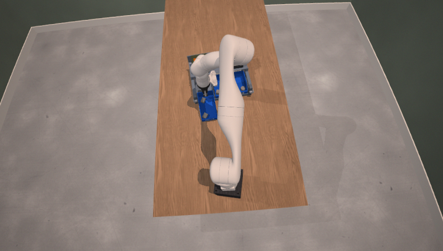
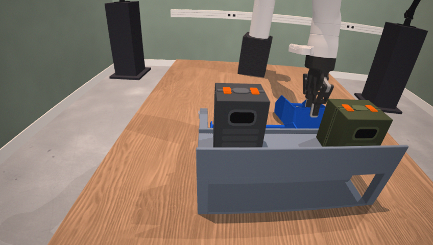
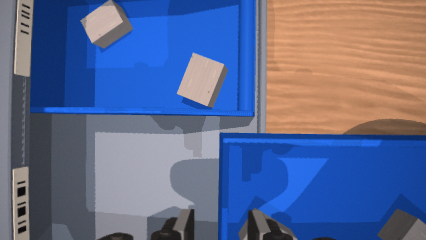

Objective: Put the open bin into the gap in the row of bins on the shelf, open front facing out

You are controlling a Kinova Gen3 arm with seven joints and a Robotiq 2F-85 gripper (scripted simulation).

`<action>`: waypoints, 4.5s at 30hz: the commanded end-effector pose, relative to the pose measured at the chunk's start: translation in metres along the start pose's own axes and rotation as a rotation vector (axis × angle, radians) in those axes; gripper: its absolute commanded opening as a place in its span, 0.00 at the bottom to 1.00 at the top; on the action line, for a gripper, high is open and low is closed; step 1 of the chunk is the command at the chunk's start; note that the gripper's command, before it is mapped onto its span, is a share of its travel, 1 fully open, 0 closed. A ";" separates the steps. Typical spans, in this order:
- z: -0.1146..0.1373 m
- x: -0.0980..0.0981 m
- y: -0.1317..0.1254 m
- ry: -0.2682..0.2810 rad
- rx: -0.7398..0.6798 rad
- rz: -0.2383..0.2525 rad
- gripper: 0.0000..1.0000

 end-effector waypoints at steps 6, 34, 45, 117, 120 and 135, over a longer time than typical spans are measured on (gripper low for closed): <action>0.000 0.001 -0.001 0.000 0.000 0.002 0.39; 0.000 0.001 -0.001 0.000 0.000 0.002 0.39; -0.001 0.031 -0.005 0.000 0.000 0.002 0.39; -0.002 0.073 -0.011 0.000 0.000 0.002 0.39; -0.002 0.073 -0.011 0.000 0.000 0.002 0.39; -0.002 0.073 -0.011 0.000 0.000 0.002 0.39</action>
Point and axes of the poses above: the point where the finger pads meet when closed, its own x axis back along the fingers, its own y axis across the jaws, z = x × y, the point moved 9 cm from there along x, back along the fingers, and after that the axes turned 10 degrees about -x, right-handed, at the moved point
